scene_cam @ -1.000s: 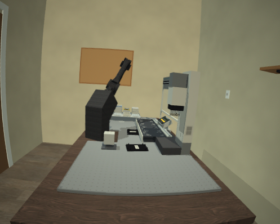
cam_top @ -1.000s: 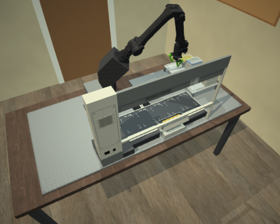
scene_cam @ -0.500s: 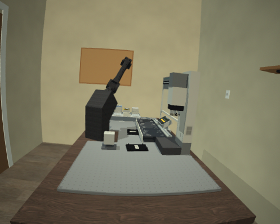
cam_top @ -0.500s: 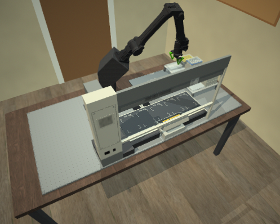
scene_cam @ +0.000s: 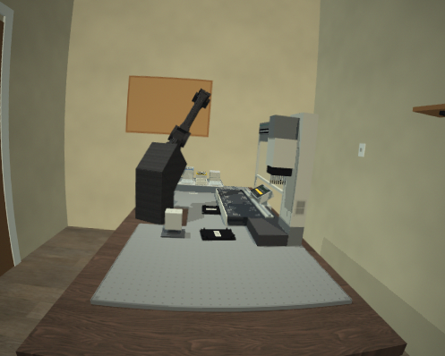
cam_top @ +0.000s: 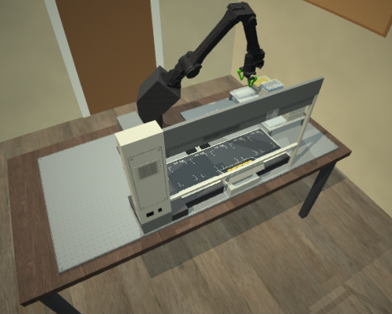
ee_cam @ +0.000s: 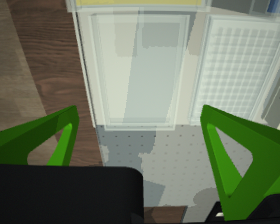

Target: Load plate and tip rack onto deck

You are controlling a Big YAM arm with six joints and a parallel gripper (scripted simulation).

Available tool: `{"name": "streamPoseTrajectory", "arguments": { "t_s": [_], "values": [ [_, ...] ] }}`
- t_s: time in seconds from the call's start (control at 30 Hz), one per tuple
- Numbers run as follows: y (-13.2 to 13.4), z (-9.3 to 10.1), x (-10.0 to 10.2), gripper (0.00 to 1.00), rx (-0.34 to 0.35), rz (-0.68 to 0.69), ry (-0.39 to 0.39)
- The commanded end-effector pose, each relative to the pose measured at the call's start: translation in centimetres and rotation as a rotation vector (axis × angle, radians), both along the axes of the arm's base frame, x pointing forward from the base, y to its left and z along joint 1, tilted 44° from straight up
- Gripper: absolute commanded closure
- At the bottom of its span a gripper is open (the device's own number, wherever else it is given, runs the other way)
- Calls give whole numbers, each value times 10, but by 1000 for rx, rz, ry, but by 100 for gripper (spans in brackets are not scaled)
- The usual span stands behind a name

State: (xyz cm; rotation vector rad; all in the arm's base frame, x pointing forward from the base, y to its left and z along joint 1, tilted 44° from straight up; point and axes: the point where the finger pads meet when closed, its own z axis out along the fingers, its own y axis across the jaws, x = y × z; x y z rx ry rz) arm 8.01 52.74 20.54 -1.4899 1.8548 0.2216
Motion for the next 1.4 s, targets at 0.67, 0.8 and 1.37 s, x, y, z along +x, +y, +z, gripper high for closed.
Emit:
{"name": "streamPoseTrajectory", "arguments": {
  "t_s": [0.67,0.8,1.37],
  "values": [
    [-16,50,-24,0,47,7,7],
    [-18,60,-26,0,58,6,8],
    [-32,80,-37,0,63,6,10]
  ]
}}
